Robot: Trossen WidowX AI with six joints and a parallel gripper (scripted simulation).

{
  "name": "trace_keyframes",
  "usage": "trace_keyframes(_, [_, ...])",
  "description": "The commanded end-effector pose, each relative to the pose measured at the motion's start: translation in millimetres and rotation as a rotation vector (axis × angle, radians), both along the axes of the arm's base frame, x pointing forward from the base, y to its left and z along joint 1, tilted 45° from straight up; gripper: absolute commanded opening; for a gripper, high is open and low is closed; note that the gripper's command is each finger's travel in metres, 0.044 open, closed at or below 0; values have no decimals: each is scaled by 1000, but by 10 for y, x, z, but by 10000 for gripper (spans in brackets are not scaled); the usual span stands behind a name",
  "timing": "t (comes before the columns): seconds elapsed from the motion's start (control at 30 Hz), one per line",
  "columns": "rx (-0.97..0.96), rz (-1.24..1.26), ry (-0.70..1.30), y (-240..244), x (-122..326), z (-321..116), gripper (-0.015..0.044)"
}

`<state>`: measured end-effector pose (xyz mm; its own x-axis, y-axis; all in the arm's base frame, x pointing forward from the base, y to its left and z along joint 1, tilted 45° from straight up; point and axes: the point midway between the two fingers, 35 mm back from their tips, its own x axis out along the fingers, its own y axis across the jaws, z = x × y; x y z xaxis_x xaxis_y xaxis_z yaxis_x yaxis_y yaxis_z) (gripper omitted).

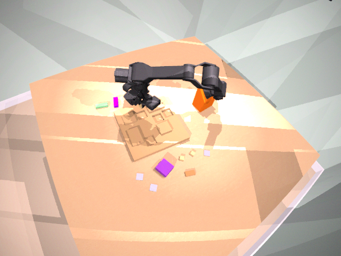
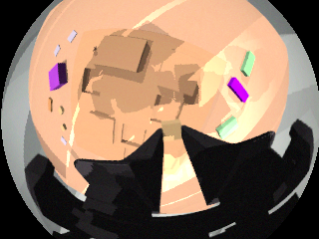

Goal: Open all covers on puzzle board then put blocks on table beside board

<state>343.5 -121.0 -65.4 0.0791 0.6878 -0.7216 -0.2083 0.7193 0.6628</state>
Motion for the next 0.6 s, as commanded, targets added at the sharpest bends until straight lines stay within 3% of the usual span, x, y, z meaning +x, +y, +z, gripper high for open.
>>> trace_keyframes(0.0, [-5,4,-3,-80,-12,85,80])
trace_keyframes(0.57, [-24,-1,1,-413,-352,-101,80])
